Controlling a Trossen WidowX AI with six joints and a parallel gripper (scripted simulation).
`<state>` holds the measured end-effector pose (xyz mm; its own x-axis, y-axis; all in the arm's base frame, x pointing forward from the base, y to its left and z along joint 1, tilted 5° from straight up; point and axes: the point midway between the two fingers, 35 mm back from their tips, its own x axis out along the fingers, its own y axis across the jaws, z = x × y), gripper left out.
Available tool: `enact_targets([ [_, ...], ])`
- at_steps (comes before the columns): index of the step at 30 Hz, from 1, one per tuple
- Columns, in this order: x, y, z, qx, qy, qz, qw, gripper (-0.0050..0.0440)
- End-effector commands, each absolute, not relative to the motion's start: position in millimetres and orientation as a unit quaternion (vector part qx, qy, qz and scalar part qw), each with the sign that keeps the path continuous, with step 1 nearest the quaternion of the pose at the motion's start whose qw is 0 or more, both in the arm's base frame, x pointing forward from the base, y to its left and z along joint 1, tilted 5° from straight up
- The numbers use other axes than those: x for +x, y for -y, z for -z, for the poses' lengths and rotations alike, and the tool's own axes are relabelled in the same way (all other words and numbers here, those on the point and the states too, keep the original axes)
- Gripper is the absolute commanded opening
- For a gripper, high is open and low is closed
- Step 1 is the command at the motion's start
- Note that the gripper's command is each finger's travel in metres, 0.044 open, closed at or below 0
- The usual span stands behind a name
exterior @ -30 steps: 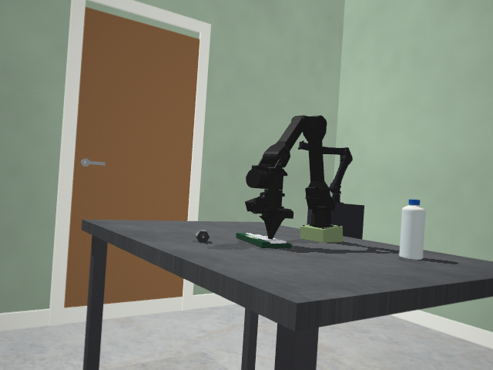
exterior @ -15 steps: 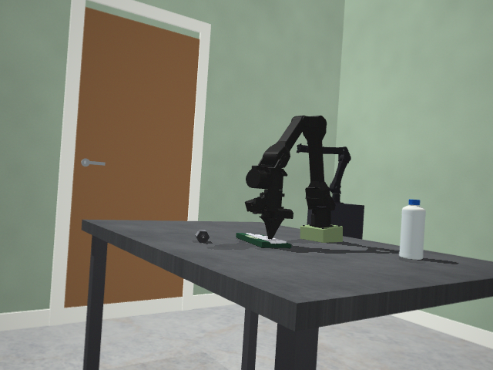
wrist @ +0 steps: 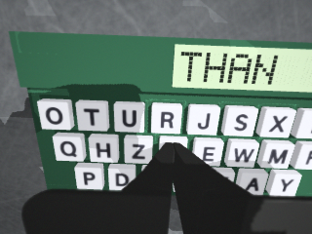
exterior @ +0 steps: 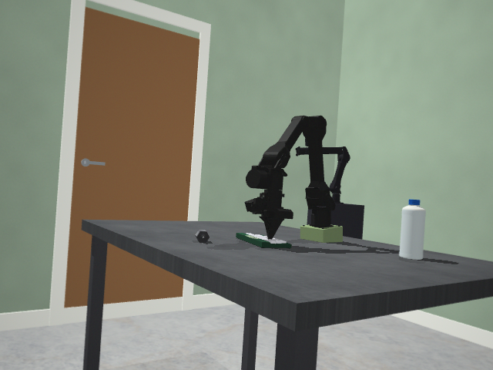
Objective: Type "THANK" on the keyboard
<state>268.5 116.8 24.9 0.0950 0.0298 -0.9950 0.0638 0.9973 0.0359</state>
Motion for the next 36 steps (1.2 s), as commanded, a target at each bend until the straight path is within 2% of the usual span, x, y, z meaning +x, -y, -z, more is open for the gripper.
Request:
enact_targets([
  [1,268.6,-116.7,-23.1,0.034,-0.673,0.012,0.739,-0.0050],
  [15,269.3,-116.7,-23.6,0.034,-0.672,0.013,0.740,-0.0050],
  [24,271.3,-118.7,-66.4,0.040,-0.659,0.007,0.751,-0.0050],
  [30,270.8,-118.3,-69.5,0.040,-0.659,0.008,0.751,-0.0050],
  [36,246.4,-90.2,-60.0,0.037,-0.668,0.008,0.743,-0.0050],
])
